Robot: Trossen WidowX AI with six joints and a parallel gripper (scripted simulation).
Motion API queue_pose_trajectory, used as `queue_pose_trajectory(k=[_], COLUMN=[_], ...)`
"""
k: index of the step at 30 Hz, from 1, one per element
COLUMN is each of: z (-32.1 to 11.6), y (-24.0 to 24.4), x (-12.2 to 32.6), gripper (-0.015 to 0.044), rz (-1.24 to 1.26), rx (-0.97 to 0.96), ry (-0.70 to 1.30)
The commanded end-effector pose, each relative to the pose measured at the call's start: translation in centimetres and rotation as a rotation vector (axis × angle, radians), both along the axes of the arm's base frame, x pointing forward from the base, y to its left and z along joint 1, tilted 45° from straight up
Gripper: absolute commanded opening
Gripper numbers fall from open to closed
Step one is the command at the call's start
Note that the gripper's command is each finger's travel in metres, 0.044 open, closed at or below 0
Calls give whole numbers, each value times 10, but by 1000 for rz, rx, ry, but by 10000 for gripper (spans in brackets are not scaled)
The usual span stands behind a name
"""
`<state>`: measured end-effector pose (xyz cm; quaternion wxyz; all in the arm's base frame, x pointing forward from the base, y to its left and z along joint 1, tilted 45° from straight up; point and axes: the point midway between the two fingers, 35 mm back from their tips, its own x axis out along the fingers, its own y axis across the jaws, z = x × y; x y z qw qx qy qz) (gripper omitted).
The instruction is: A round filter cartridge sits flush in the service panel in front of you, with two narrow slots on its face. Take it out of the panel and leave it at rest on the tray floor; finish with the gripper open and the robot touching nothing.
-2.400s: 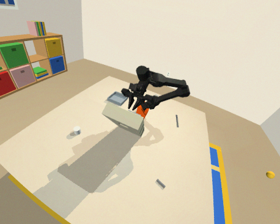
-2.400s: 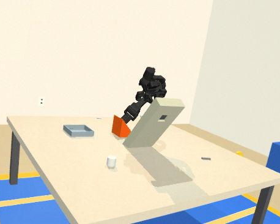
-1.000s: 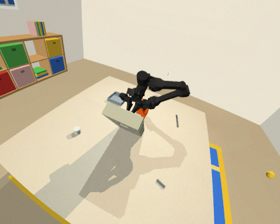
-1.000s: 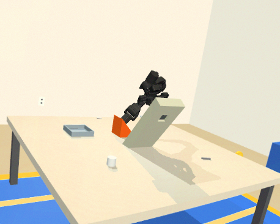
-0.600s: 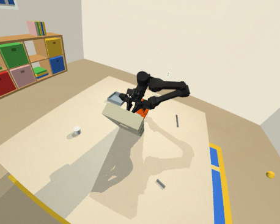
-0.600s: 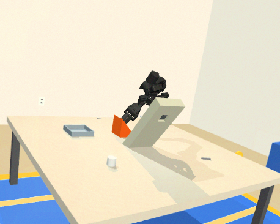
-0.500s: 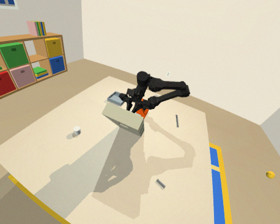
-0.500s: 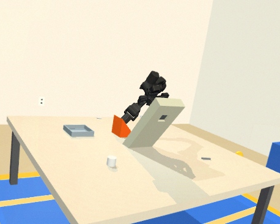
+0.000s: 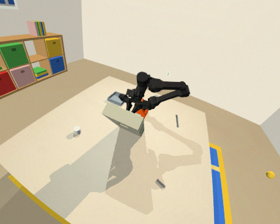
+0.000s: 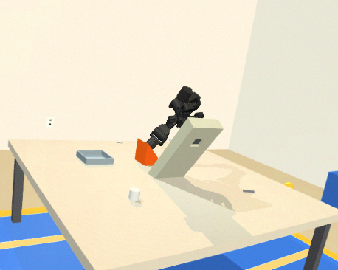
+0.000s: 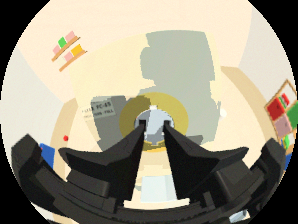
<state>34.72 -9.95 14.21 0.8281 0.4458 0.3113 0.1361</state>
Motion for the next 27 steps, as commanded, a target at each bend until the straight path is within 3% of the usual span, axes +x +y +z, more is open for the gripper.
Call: queue_pose_trajectory(k=[1,27], z=[-1,-6], y=[1,7], x=[1,10], gripper=[108,108], rz=[-4,-4], rx=[2,2], ry=[5,4])
